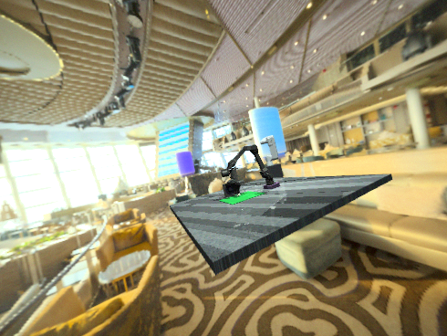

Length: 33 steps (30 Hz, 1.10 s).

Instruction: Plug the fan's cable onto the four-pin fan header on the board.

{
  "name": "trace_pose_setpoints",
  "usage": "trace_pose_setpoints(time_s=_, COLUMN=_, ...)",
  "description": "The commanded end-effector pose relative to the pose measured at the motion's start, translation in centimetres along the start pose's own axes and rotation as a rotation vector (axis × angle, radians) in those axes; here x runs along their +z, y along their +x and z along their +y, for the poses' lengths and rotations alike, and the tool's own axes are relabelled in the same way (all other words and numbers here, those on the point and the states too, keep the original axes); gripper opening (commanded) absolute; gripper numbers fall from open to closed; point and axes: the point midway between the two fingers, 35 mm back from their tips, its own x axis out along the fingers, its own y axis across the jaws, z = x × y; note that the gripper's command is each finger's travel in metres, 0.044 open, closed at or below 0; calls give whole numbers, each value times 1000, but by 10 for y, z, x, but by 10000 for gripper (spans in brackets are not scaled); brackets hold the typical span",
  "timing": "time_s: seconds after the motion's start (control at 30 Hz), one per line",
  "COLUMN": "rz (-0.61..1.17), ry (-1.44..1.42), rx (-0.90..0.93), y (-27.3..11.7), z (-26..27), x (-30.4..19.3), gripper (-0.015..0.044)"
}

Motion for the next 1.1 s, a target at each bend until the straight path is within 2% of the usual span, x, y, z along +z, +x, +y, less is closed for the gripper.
trace_pose_setpoints(time_s=0.0, rz=3, ry=-4, rx=4, y=4, z=1, x=-1, gripper=0)
trace_pose_setpoints(time_s=1.07, rz=3, ry=-4, rx=4, y=16, z=1, x=-1, gripper=0)
